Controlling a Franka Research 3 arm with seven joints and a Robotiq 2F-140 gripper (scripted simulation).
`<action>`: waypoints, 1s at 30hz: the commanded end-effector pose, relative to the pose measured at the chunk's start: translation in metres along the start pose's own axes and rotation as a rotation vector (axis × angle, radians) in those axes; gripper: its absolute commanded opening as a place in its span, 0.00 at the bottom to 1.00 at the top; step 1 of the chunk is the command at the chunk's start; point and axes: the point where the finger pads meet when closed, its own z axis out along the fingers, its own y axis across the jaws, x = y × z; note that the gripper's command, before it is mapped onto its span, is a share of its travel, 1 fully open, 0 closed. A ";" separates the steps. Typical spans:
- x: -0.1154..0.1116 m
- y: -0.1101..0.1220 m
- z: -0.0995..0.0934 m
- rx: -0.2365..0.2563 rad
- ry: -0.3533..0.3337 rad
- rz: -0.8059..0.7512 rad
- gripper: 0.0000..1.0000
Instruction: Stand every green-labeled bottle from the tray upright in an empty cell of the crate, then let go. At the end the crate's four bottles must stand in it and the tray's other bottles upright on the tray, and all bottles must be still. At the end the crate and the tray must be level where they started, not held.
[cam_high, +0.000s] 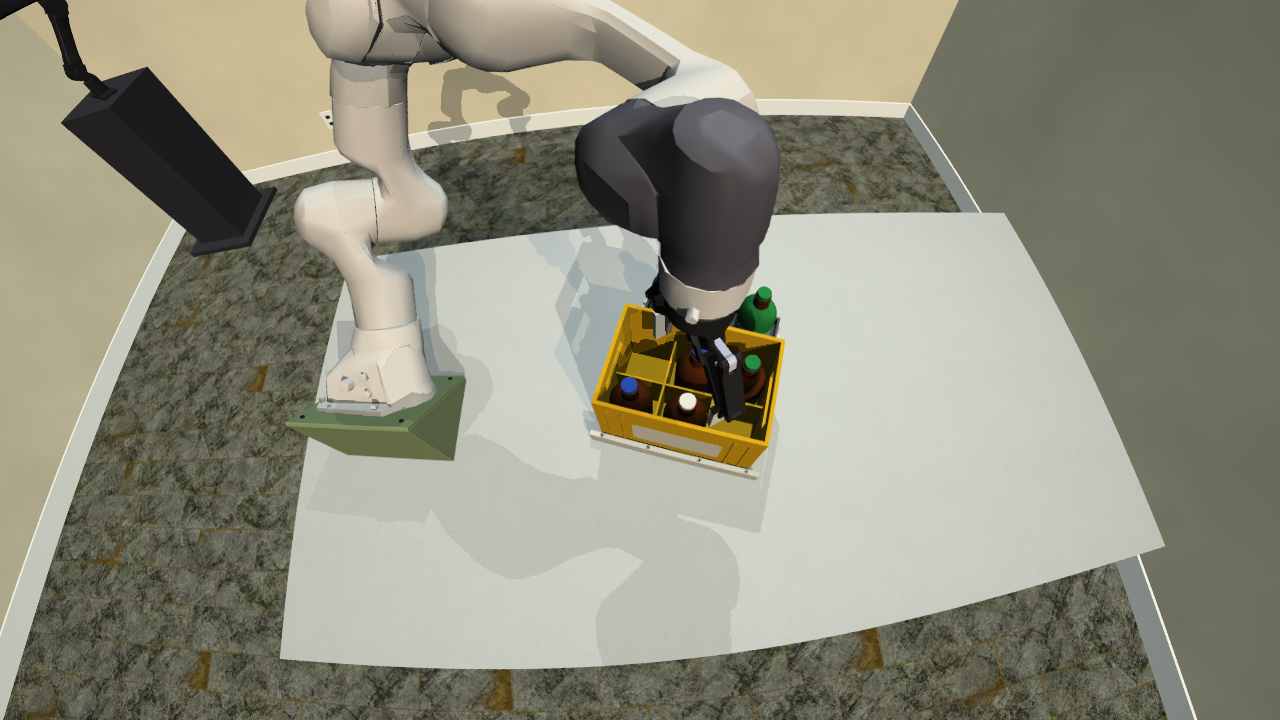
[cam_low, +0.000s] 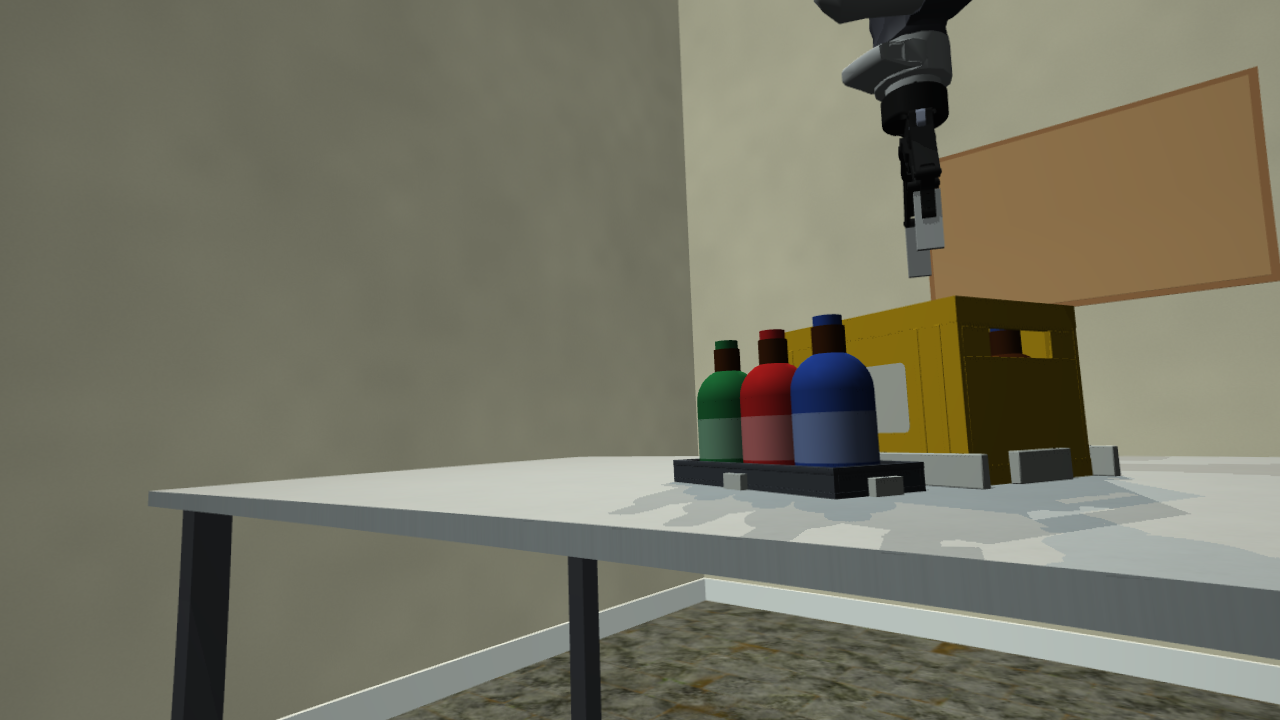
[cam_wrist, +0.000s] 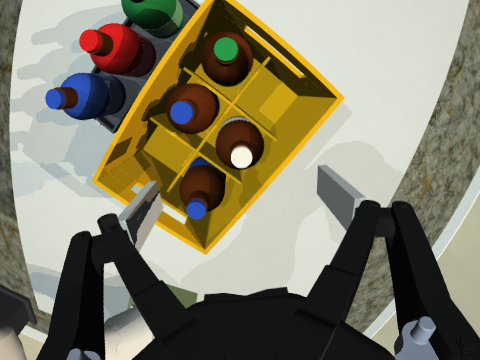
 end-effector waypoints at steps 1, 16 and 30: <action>0.000 0.001 0.000 -0.002 -0.002 -0.028 1.00; 0.000 0.001 0.000 -0.002 -0.002 -0.028 0.00; 0.000 0.001 0.000 -0.002 -0.002 -0.028 0.00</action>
